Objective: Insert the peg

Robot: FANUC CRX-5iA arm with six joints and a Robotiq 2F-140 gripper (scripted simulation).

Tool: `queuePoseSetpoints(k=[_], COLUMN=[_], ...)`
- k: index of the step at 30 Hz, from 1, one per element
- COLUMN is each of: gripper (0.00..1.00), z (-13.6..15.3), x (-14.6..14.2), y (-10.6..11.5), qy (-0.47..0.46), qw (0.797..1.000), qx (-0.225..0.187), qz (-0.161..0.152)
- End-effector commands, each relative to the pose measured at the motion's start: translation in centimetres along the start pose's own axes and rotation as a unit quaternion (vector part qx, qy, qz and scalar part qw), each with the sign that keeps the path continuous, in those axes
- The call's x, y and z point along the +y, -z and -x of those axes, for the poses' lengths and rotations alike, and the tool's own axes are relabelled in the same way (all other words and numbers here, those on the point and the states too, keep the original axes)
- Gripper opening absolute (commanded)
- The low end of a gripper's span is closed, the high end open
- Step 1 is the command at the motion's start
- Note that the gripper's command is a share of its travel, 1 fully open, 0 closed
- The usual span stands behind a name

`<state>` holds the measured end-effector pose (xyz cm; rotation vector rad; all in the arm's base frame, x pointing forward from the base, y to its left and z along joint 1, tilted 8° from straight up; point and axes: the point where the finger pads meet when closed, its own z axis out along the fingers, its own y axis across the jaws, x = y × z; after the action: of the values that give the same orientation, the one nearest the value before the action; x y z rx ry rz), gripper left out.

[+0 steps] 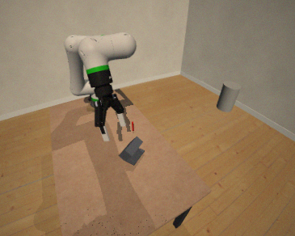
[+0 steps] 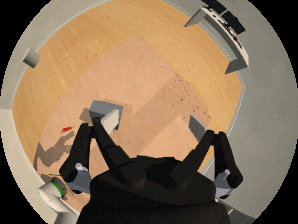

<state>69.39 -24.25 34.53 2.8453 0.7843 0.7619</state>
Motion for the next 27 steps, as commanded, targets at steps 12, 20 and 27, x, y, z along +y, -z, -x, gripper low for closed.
queuePoseSetpoints(k=[12, 20, 27], gripper=[1.0, 1.0, 1.0], z=[0.0, -0.1, -0.4], x=[0.0, -1.1, -6.2], y=[0.0, -0.3, -1.5], qy=[0.0, -0.016, -0.086], qw=[1.0, 1.0, 0.996], qx=[0.0, -0.003, -0.019], qz=[0.0, -0.005, -0.028])
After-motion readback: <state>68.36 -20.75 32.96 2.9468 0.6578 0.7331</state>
